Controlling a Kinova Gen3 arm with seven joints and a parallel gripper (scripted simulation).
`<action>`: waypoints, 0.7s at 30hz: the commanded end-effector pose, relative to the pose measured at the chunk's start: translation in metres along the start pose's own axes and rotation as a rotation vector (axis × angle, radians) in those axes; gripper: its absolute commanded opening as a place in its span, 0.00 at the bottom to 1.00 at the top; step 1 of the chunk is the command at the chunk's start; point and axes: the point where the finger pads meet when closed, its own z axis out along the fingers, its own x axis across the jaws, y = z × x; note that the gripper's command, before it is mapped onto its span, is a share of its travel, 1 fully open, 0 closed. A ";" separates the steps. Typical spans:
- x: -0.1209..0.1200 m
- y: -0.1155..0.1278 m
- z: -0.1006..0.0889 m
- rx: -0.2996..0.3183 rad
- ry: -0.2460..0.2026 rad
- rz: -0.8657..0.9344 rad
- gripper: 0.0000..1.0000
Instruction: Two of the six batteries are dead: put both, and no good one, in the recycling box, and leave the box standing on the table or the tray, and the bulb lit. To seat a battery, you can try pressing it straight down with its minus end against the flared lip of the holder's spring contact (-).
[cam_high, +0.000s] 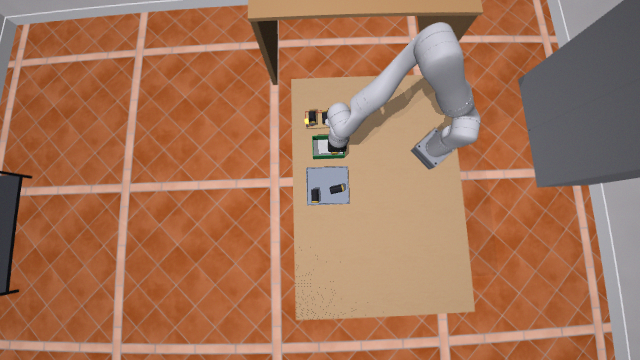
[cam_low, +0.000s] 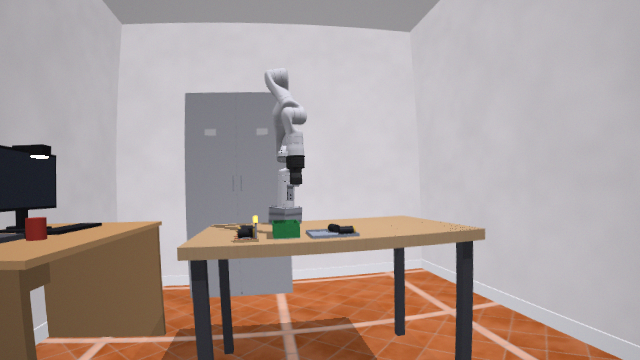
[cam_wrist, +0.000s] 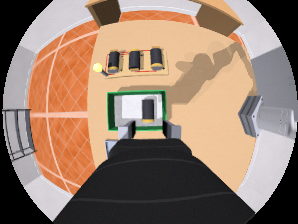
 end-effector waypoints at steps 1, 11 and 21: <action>-0.001 0.010 -0.001 0.000 -0.002 -0.019 0.90; 0.001 0.083 -0.001 0.000 -0.002 -0.019 0.90; 0.003 0.142 -0.001 0.000 -0.002 -0.019 0.90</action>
